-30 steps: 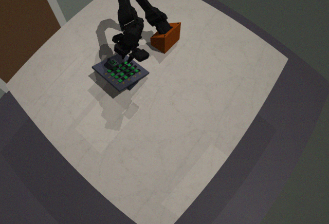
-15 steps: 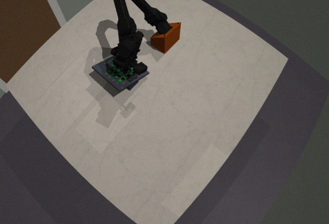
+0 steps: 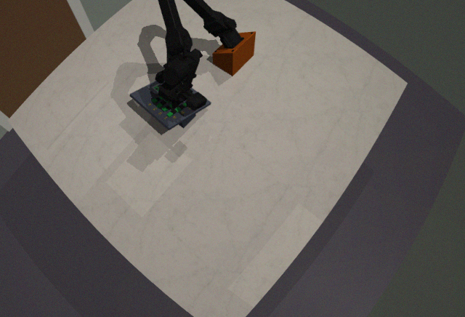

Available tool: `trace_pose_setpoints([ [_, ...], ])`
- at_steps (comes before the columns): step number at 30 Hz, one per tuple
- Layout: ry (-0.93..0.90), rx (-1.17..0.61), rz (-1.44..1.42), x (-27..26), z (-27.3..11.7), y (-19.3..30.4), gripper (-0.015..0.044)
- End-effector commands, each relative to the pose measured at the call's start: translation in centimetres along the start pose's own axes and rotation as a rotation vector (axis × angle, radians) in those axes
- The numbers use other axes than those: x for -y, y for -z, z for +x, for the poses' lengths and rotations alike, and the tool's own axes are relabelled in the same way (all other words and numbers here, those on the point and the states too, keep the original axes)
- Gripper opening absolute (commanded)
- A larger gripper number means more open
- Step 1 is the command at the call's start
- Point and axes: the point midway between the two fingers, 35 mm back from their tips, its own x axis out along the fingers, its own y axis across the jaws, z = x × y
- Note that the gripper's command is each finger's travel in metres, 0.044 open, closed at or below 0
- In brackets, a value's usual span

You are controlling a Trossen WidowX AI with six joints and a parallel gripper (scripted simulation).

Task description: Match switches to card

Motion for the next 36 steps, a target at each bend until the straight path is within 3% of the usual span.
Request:
trace_pose_setpoints([
  [1,-0.002,-0.005,-0.009,-0.16,0.72,0.18,0.0000],
  [36,-0.002,-0.005,-0.009,-0.16,1.27,0.20,0.0000],
])
